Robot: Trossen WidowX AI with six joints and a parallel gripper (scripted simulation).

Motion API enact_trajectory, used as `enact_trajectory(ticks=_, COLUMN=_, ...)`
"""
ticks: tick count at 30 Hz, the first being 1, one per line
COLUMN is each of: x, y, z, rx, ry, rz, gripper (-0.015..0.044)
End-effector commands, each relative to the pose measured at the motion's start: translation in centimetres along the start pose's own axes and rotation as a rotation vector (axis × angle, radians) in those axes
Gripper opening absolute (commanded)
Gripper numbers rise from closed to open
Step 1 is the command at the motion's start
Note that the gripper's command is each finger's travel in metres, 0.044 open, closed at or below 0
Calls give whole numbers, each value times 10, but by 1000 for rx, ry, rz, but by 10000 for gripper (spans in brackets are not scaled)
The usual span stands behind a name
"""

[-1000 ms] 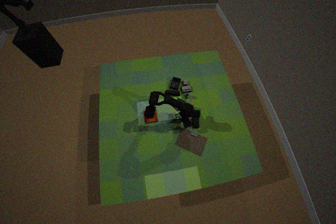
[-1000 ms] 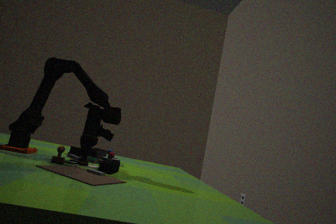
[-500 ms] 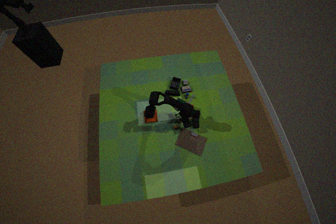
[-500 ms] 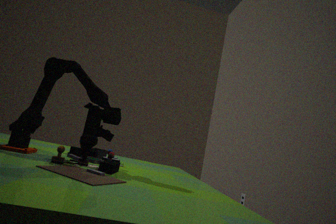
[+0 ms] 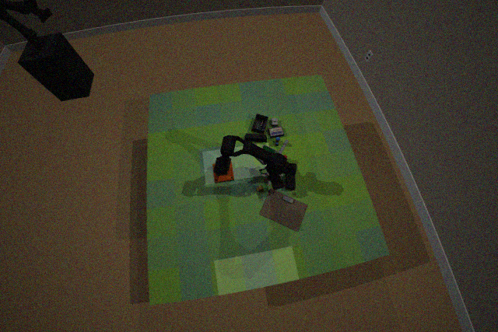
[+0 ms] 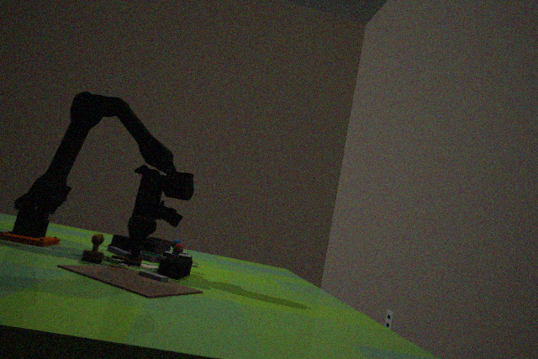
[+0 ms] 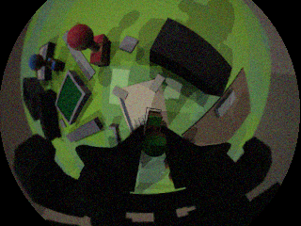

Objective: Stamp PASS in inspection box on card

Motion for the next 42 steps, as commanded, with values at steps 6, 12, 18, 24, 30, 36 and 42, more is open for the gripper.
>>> enact_trajectory(ticks=6, x=2, y=-1, z=0, rx=-3, ry=-6, rz=-2, gripper=0)
enact_trajectory(ticks=12, x=3, y=-1, z=0, rx=-3, ry=-6, rz=-2, gripper=0)
enact_trajectory(ticks=18, x=3, y=-1, z=0, rx=-3, ry=-6, rz=-2, gripper=0)
enact_trajectory(ticks=24, x=3, y=-1, z=0, rx=-3, ry=-6, rz=-2, gripper=0)
enact_trajectory(ticks=30, x=3, y=-1, z=0, rx=-3, ry=-6, rz=-2, gripper=0)
enact_trajectory(ticks=36, x=2, y=-1, z=0, rx=-3, ry=-6, rz=-2, gripper=0)
enact_trajectory(ticks=42, x=-1, y=-1, z=0, rx=-3, ry=-6, rz=-2, gripper=0)
Point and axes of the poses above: the point midway between the two fingers, 35 mm back from their tips, its own x axis out along the fingers, its own z axis across the jaws, y = z × x, the point moved 5 cm from there along -x, back along the fingers, and after that the axes turned 12 degrees about -x, right-handed, at the moved point
